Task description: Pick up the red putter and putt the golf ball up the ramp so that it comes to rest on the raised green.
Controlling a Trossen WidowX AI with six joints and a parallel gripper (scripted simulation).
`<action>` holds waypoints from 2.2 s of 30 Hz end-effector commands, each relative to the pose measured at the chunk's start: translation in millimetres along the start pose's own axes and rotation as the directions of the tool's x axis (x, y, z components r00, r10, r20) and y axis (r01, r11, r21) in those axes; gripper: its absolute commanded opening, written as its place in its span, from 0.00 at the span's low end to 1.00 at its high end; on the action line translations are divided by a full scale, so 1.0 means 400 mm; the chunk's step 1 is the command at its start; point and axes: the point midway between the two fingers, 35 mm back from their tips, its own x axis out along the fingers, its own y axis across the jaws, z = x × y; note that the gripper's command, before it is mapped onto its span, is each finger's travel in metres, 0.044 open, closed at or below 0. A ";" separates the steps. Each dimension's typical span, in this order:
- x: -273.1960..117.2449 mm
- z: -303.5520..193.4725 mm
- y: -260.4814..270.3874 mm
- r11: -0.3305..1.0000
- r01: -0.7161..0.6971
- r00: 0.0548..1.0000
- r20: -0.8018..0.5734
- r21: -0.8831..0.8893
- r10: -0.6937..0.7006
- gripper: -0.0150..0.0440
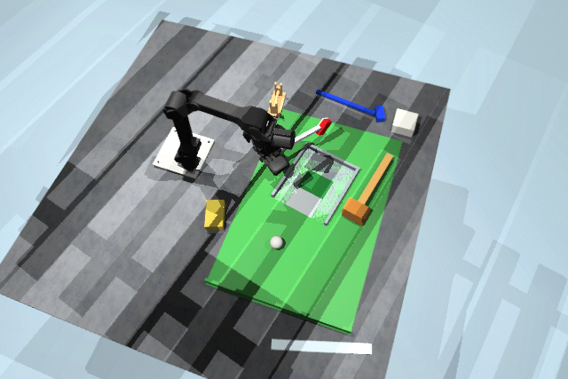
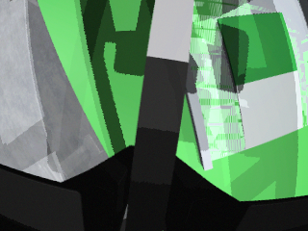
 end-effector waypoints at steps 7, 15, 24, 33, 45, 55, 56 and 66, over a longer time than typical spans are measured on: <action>-0.036 -0.112 -0.084 0.975 0.044 0.999 -0.023 0.220 -0.040 0.25; -0.058 -0.209 -0.128 0.922 0.070 0.997 -0.051 0.380 -0.055 0.25; -0.085 -0.325 -0.160 0.832 0.100 0.994 -0.084 0.546 -0.064 0.25; -0.112 -0.442 -0.172 0.711 0.128 0.991 -0.116 0.692 -0.065 0.25; -0.149 -0.596 -0.156 0.510 0.162 0.986 -0.156 0.845 -0.055 0.25; -0.169 -0.676 -0.133 0.387 0.178 0.984 -0.174 0.905 -0.044 0.25; -0.169 -0.676 -0.133 0.387 0.178 0.984 -0.174 0.905 -0.044 0.25; -0.109 -0.687 -0.138 0.387 0.178 0.984 -0.174 0.905 -0.044 0.25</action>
